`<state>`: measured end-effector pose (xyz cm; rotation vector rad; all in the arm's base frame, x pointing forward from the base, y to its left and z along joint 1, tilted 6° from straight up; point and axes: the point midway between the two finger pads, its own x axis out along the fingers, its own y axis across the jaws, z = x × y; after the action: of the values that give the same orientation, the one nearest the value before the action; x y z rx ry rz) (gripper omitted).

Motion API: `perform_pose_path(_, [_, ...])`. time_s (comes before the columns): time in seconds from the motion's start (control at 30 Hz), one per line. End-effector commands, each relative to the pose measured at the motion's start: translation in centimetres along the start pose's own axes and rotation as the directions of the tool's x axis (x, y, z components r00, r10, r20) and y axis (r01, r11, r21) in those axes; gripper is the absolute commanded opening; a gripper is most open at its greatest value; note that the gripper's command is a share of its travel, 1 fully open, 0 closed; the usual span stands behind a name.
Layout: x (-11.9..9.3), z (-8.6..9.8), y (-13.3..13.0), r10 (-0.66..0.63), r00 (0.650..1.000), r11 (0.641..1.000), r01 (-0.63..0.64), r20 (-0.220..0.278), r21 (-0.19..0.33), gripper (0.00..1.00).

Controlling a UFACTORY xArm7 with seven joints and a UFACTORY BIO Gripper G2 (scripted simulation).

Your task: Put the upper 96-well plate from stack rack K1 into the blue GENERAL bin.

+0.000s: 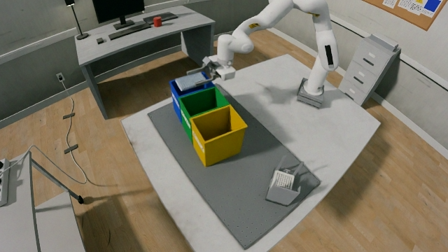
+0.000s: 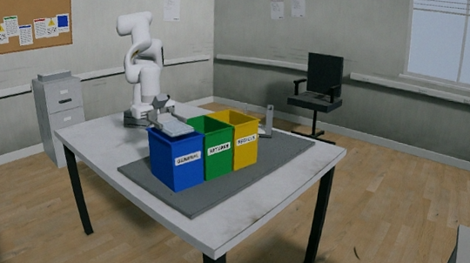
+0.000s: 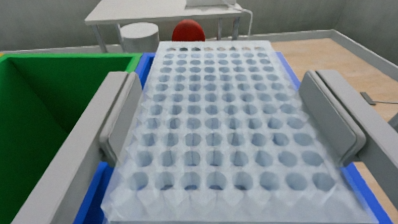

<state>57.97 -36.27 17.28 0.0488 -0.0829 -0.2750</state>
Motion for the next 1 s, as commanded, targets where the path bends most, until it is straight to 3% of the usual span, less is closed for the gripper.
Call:
perform_pose_path(0.0, [0.1, -0.7, 0.0, 0.000, 1.000, 1.000, 0.000, 0.003, -0.002, 0.00])
perform_pose_path(0.37, [0.1, -2.2, 0.0, 0.000, 1.000, 1.000, 0.000, 0.003, -0.002, 0.00])
perform_pose_path(0.97, [0.1, -2.2, 0.0, 0.000, 1.000, 1.000, 0.000, 0.003, -0.002, 0.00])
